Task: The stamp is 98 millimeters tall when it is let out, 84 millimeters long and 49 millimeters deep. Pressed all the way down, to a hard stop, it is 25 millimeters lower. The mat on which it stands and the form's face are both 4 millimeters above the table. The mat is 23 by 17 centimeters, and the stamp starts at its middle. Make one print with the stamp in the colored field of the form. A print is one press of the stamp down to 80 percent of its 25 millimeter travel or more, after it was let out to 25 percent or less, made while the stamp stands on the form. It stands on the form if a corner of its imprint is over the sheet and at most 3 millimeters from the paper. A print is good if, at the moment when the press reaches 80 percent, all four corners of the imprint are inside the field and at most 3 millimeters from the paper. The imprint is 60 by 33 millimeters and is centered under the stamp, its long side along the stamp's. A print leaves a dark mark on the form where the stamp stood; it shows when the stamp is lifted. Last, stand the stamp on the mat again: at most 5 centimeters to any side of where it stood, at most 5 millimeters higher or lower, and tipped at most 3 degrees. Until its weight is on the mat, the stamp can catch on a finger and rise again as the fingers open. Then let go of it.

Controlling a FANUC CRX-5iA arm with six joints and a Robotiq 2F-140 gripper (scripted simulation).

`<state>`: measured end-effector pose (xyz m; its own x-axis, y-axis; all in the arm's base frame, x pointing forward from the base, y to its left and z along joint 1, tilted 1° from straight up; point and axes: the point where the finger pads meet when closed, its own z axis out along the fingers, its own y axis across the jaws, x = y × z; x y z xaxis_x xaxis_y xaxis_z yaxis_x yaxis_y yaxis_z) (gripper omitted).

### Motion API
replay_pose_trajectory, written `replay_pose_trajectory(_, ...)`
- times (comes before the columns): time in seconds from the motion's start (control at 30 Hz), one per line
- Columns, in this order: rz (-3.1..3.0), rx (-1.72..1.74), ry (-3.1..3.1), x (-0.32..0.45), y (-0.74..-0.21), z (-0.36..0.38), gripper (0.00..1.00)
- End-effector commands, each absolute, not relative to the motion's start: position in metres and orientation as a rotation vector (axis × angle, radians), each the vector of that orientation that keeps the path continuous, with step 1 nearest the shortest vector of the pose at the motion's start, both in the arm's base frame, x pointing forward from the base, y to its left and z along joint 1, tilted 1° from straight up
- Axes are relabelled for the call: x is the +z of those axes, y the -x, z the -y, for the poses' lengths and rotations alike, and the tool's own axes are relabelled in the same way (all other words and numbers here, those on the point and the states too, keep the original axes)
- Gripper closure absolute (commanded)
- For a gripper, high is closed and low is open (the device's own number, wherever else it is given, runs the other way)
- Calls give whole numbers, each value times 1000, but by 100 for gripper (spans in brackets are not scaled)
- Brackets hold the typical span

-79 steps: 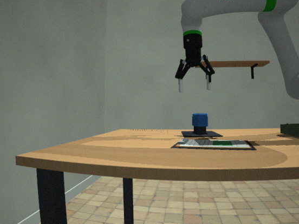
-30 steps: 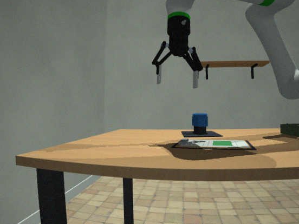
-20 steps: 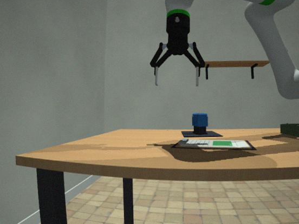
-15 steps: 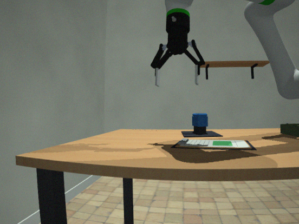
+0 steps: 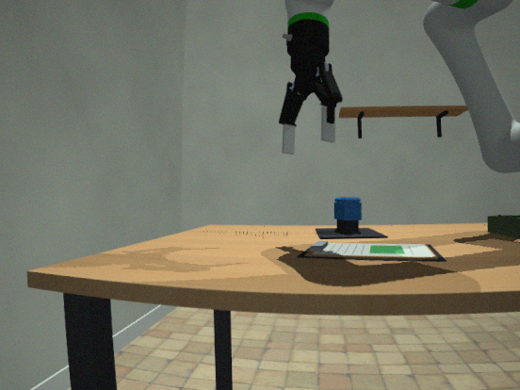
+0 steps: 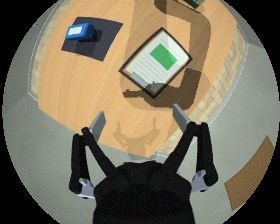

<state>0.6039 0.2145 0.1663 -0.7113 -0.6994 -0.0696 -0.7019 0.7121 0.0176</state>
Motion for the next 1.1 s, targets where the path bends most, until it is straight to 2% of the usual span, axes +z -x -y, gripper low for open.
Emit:
replay_pose_trajectory(0.0,-3007,26,768,119,-607,-215,0)
replay_pose_trajectory(0.03,-3028,23,697,95,-607,-215,0)
replay_pose_trajectory(0.17,-3066,14,555,87,-605,-213,0)
replay_pose_trajectory(0.23,-3121,-12,281,46,-604,-212,0)
replay_pose_trajectory(0.33,-3134,-34,130,46,-604,-212,0)
replay_pose_trajectory(1.07,-3134,-34,130,46,-604,-212,0)
